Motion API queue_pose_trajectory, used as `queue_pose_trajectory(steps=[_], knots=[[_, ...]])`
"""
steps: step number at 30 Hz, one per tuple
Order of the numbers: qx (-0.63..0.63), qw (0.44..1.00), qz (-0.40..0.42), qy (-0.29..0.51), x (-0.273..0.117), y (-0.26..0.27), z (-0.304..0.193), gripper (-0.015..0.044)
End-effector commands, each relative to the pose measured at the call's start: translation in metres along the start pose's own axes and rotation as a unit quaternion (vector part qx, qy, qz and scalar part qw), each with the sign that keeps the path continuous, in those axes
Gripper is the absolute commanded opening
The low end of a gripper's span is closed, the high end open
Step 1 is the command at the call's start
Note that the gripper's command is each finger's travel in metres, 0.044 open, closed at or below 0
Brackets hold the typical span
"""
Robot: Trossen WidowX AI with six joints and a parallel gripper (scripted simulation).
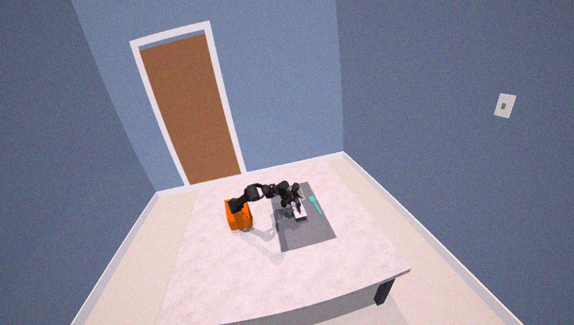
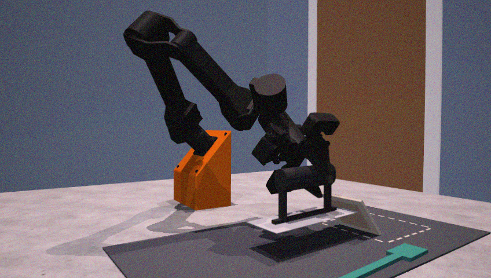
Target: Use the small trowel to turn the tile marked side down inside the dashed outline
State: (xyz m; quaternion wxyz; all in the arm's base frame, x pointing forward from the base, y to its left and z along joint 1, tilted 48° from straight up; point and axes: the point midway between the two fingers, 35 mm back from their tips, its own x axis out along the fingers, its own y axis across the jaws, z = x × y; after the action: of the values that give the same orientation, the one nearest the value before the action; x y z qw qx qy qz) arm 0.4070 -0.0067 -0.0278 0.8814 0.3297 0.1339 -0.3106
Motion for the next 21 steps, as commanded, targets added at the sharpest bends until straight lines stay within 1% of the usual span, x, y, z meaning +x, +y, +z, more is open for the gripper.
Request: queue_pose_trajectory(steps=[1, 21], knots=[[0.002, 1.000, 0.008, 0.002, -0.003, 0.009, -0.007, 0.0000], [0.003, 1.000, 0.008, 0.003, -0.007, 0.013, -0.045, 0.0000]])
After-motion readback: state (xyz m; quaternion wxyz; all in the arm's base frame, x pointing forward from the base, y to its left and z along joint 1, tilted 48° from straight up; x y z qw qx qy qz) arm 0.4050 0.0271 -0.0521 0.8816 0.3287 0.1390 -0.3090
